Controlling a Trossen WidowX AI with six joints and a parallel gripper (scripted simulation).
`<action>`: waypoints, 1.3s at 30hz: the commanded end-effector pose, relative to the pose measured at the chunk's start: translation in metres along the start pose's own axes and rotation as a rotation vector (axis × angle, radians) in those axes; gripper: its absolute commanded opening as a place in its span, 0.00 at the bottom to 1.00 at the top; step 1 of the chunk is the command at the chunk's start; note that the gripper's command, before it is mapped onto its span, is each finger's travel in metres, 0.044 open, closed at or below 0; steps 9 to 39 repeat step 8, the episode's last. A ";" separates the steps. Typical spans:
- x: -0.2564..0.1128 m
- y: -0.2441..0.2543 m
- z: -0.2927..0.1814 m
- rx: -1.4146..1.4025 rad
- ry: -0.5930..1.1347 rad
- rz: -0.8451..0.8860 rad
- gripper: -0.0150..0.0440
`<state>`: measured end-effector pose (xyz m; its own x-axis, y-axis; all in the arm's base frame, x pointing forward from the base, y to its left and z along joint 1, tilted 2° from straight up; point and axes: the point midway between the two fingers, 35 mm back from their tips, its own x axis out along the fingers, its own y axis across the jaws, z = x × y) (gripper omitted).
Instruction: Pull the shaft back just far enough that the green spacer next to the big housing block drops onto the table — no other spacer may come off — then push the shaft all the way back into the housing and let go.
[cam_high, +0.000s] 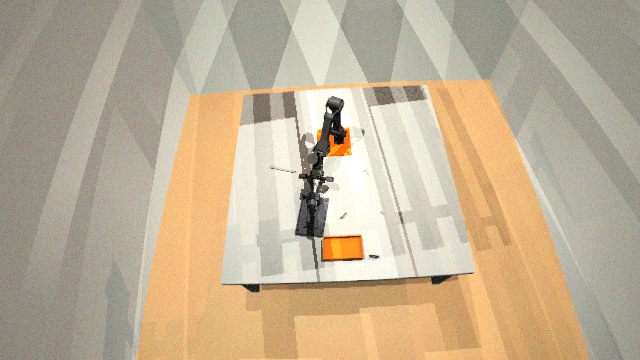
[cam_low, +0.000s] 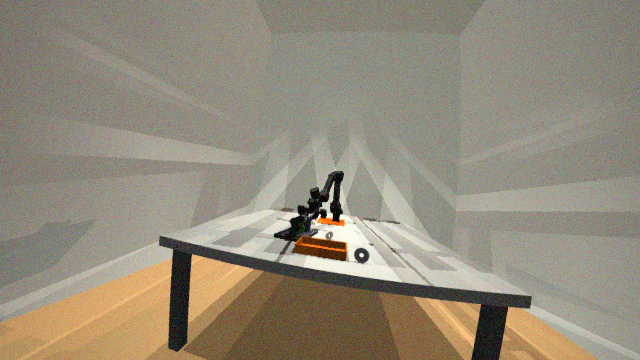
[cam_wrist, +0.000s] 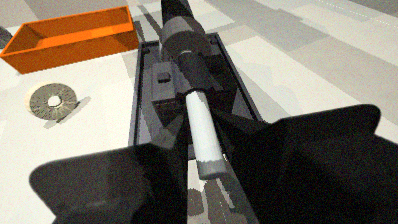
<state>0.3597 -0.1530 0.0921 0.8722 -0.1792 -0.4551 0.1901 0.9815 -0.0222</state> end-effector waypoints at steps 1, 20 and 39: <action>0.000 0.000 0.000 0.000 0.000 0.000 0.57; -0.004 0.000 0.000 0.000 0.000 0.000 0.88; -0.004 0.000 0.000 0.000 0.000 0.000 0.88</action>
